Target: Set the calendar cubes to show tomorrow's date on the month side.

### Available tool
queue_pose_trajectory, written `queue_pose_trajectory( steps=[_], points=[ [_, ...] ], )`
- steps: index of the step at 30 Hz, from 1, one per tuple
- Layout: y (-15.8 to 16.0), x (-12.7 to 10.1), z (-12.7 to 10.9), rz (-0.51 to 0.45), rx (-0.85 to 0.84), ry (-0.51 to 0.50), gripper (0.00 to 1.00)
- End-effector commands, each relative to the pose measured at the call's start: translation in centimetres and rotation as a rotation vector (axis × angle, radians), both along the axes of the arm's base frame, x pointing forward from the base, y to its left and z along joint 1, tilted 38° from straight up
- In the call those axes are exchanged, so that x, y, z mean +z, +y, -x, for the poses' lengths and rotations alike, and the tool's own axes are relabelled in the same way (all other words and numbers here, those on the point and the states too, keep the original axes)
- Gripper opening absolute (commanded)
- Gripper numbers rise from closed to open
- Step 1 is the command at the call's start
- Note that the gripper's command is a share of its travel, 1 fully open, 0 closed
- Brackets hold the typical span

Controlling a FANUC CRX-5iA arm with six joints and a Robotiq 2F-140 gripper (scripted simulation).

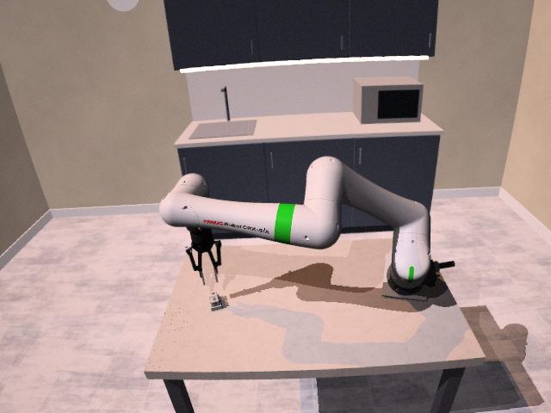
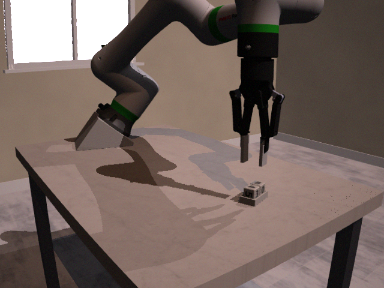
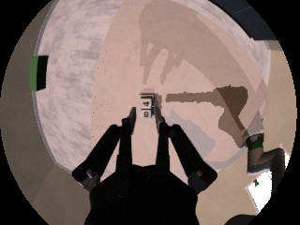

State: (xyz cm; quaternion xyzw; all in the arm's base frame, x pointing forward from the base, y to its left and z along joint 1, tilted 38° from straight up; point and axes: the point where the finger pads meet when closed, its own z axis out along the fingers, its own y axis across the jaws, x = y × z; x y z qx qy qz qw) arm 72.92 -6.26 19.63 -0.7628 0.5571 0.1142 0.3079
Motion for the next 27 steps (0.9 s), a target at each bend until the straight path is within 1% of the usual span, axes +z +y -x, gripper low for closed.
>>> queue_pose_trajectory(
  steps=[1, 11, 27],
  points=[
    [0.0, 0.0, 0.0, 0.000, 0.000, 0.000, 0.35],
    [0.2, -0.3, -0.1, 0.000, 0.000, -0.001, 0.35],
    [1.3, -1.8, -0.3, 0.000, 0.000, -0.001, 0.35]
  ],
)
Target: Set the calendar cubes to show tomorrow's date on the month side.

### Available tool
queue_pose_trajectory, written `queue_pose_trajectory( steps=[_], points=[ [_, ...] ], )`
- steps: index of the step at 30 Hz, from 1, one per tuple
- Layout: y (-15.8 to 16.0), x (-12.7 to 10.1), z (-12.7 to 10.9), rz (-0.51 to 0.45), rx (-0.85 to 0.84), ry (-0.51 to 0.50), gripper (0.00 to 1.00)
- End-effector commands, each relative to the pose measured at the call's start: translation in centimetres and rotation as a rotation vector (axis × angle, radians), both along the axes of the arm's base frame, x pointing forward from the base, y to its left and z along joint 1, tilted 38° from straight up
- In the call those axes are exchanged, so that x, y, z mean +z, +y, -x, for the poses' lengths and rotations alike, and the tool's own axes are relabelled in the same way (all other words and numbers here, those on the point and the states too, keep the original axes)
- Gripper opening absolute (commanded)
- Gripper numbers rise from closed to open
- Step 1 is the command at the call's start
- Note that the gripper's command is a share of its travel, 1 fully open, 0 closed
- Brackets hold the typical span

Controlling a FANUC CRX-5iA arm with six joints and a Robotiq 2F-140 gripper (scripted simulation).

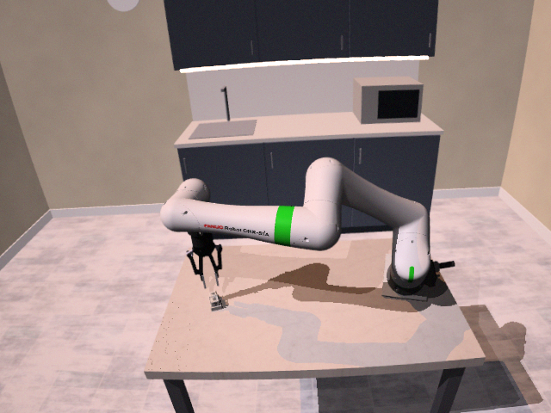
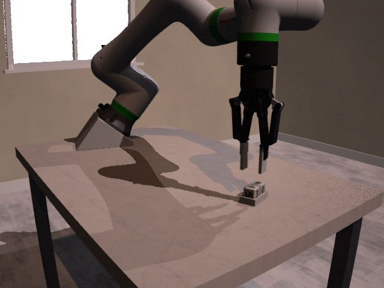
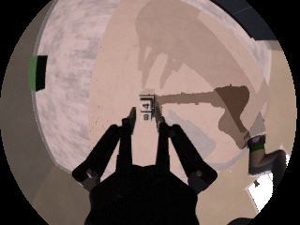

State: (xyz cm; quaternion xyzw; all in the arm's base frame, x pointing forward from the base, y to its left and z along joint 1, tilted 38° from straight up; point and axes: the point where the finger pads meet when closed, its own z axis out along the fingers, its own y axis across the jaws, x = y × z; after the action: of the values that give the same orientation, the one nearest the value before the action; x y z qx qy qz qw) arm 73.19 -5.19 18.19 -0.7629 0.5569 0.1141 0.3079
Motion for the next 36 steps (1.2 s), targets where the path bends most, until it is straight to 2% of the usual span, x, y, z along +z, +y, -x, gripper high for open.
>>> queue_pose_trajectory(
  steps=[1, 21, 36],
  points=[
    [0.3, -0.4, -0.1, 0.000, 0.000, -0.001, 0.35],
    [1.8, -2.4, -0.5, 0.000, 0.000, -0.001, 0.35],
    [2.0, -2.7, -0.5, 0.000, 0.000, -0.001, 0.35]
  ],
)
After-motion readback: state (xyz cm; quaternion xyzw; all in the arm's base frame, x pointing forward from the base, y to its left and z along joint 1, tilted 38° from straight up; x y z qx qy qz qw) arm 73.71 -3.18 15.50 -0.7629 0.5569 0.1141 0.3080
